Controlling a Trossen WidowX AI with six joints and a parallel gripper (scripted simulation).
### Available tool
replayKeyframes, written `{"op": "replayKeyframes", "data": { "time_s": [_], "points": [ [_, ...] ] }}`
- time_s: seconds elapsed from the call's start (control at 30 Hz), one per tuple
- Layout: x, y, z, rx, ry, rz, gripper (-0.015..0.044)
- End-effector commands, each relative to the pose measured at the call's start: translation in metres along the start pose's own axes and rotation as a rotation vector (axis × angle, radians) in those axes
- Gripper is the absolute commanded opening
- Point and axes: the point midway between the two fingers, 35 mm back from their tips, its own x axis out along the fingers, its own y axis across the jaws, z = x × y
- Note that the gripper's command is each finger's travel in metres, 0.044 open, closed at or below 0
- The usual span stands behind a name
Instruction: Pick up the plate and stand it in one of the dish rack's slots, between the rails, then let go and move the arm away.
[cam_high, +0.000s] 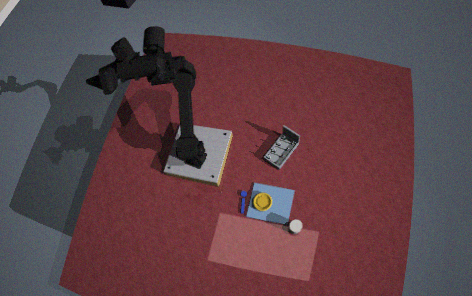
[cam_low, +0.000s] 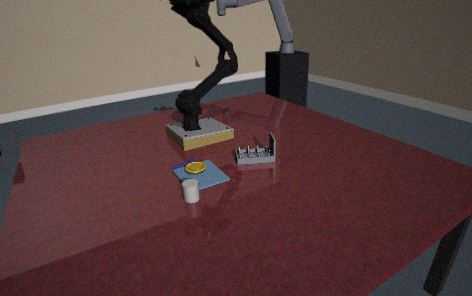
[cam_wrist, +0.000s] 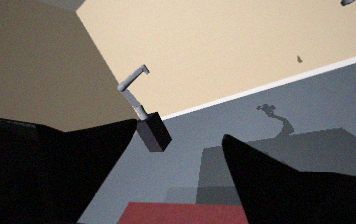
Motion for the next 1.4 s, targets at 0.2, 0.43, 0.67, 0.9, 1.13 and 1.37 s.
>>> {"op": "replayKeyframes", "data": {
  "time_s": [0.2, 0.43, 0.67, 0.9, 1.13, 1.37],
  "points": [
    [0.000, 0.027, -0.006, -0.081, -0.020, 0.071, 0.0400],
    [-0.005, 0.077, -0.022, -0.211, -0.060, 0.211, 0.0400],
    [-0.017, 0.127, -0.044, -0.327, -0.092, 0.362, 0.0400],
    [-0.038, 0.173, -0.076, -0.458, -0.100, 0.536, 0.0400],
    [-0.067, 0.214, -0.116, -0.598, -0.099, 0.719, 0.0400],
    [-0.103, 0.245, -0.162, -0.741, -0.086, 0.908, 0.0400]
  ]
}}
